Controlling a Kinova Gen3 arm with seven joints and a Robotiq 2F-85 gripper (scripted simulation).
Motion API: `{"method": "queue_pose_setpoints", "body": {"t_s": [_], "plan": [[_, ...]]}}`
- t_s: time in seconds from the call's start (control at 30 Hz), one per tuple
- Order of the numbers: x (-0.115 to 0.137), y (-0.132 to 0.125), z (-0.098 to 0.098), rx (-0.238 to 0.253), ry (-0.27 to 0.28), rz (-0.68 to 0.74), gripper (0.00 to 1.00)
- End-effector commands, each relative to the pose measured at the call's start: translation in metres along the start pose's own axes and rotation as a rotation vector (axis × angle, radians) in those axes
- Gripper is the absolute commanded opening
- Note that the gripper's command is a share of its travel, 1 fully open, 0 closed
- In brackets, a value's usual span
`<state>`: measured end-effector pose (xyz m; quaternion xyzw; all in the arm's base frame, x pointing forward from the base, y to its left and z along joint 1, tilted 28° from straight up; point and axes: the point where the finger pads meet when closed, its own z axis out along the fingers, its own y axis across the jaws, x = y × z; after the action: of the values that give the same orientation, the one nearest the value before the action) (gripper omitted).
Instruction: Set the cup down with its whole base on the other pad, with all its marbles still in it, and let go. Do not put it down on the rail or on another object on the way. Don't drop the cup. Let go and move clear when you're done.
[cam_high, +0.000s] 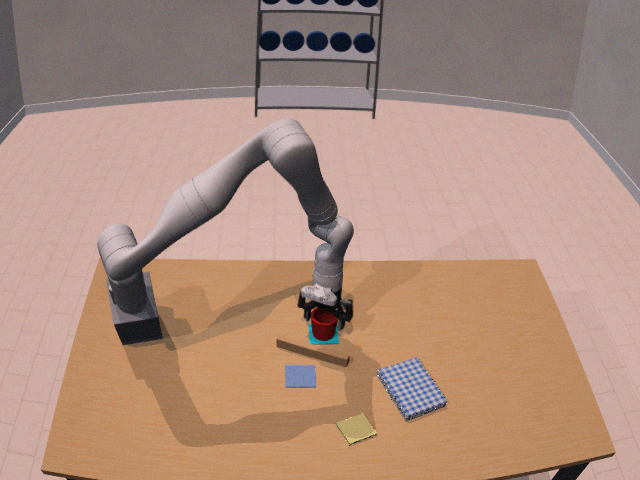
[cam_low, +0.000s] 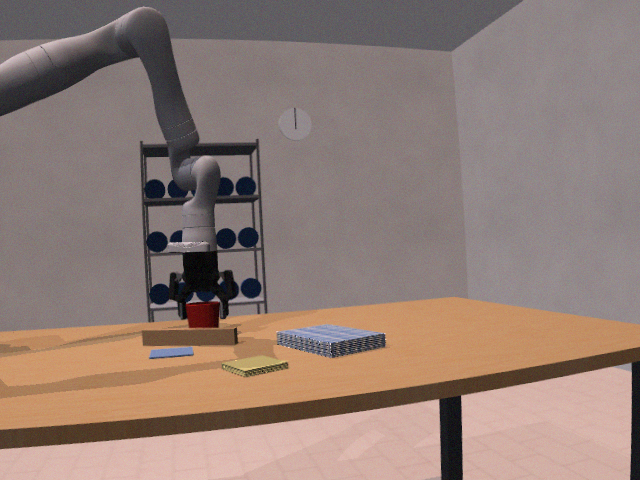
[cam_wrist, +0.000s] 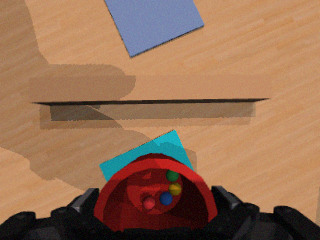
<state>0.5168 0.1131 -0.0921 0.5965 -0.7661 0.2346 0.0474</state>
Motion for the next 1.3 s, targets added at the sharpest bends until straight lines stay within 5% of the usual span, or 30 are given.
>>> {"method": "queue_pose_setpoints", "body": {"t_s": [0.0, 0.3, 0.93, 1.27], "plan": [[-0.001, -0.003, 0.001, 0.005, -0.005, -0.007, 1.00], [0.001, -0.001, -0.006, 0.002, -0.002, -0.008, 1.00], [0.001, -0.002, -0.060, 0.004, -0.003, -0.008, 1.00], [0.001, -0.002, -0.066, 0.004, -0.003, -0.007, 1.00]]}}
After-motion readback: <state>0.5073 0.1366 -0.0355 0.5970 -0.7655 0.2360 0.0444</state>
